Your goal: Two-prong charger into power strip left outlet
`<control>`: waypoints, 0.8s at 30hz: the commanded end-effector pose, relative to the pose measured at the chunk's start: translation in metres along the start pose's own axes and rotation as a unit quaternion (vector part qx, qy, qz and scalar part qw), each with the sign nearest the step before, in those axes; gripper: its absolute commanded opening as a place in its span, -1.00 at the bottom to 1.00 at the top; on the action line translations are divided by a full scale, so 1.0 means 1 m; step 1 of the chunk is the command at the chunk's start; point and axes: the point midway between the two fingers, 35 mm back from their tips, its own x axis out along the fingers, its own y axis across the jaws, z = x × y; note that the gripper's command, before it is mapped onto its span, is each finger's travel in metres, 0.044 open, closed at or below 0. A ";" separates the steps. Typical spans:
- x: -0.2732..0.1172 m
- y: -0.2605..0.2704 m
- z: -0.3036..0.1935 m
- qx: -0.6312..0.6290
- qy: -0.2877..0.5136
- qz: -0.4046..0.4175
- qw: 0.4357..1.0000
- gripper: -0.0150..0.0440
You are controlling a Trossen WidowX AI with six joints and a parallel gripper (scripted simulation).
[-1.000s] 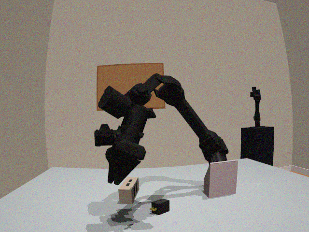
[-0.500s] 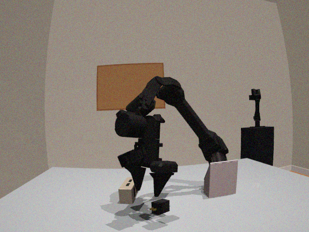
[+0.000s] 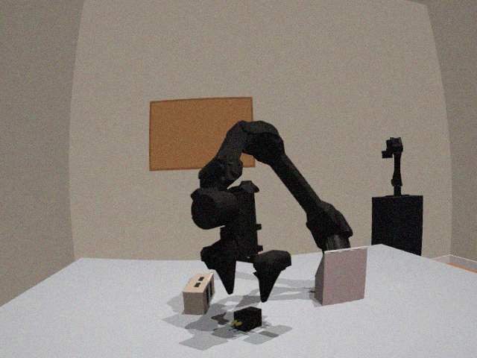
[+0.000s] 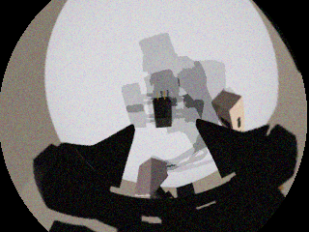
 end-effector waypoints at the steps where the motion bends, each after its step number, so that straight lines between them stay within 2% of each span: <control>1: 0.007 0.000 -0.002 -0.004 0.004 0.000 1.000 1.00; 24: 0.039 0.000 0.000 -0.004 0.004 0.000 1.000 1.00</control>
